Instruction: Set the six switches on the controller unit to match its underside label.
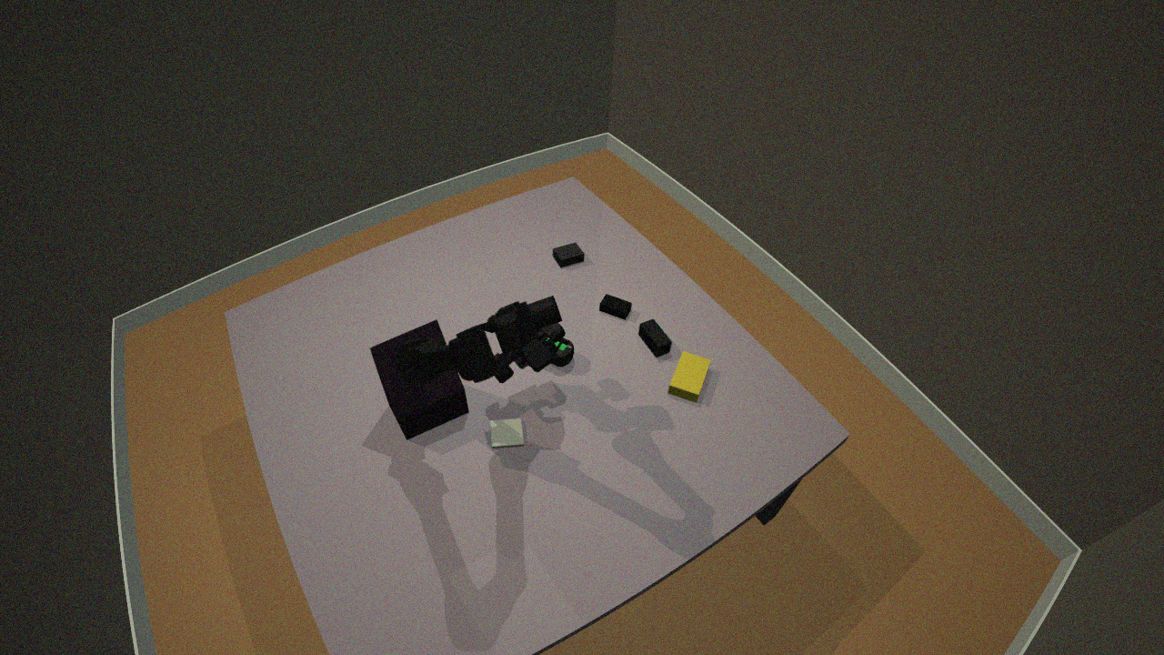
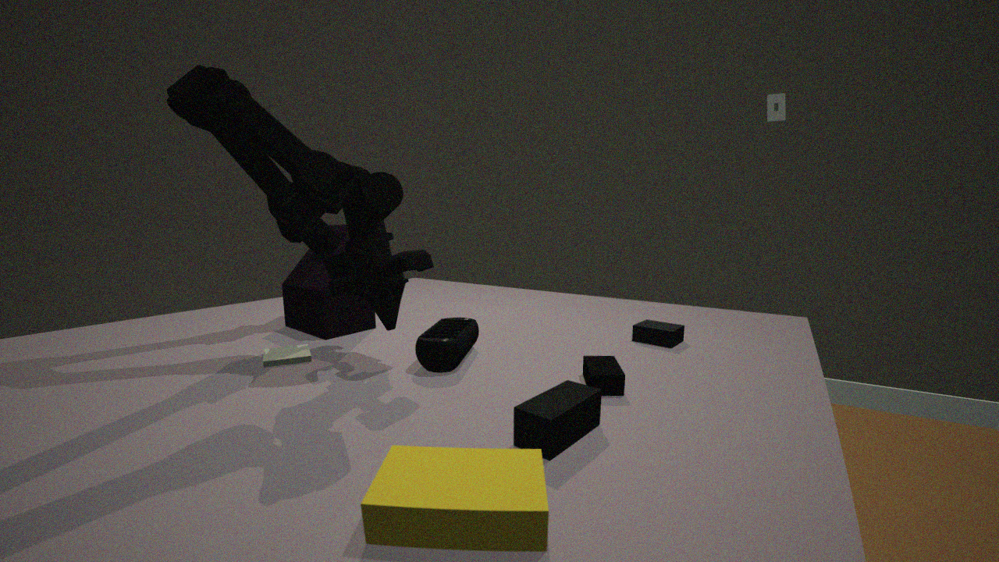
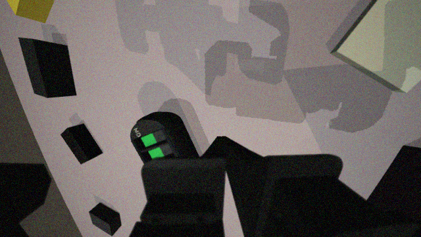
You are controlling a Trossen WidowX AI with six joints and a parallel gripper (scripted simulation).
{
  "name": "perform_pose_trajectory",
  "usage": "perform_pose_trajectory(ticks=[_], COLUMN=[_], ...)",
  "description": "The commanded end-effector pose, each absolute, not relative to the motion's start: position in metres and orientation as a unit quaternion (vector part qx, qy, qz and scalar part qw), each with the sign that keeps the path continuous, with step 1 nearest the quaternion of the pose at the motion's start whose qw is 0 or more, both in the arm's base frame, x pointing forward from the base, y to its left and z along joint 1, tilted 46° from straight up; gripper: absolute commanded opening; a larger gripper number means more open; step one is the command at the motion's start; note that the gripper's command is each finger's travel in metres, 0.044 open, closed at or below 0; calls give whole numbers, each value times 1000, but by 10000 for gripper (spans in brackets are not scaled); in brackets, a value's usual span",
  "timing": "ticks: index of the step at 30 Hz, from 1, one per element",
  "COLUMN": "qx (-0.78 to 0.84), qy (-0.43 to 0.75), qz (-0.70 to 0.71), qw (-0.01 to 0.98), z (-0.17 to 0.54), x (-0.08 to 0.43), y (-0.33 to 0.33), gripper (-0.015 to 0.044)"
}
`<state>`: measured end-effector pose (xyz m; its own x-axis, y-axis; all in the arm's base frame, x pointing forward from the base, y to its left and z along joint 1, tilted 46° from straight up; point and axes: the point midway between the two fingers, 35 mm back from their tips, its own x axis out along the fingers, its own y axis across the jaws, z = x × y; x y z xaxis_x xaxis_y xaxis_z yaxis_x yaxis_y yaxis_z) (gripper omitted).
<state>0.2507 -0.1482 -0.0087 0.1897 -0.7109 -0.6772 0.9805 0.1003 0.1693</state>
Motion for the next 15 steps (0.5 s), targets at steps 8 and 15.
perform_pose_trajectory(ticks=[8,15], qx=[306,284], qy=[222,268], qz=[-605,-622], qw=[701,678], z=[-3,-13], x=[239,275], y=[-137,-128], gripper=[0,0])
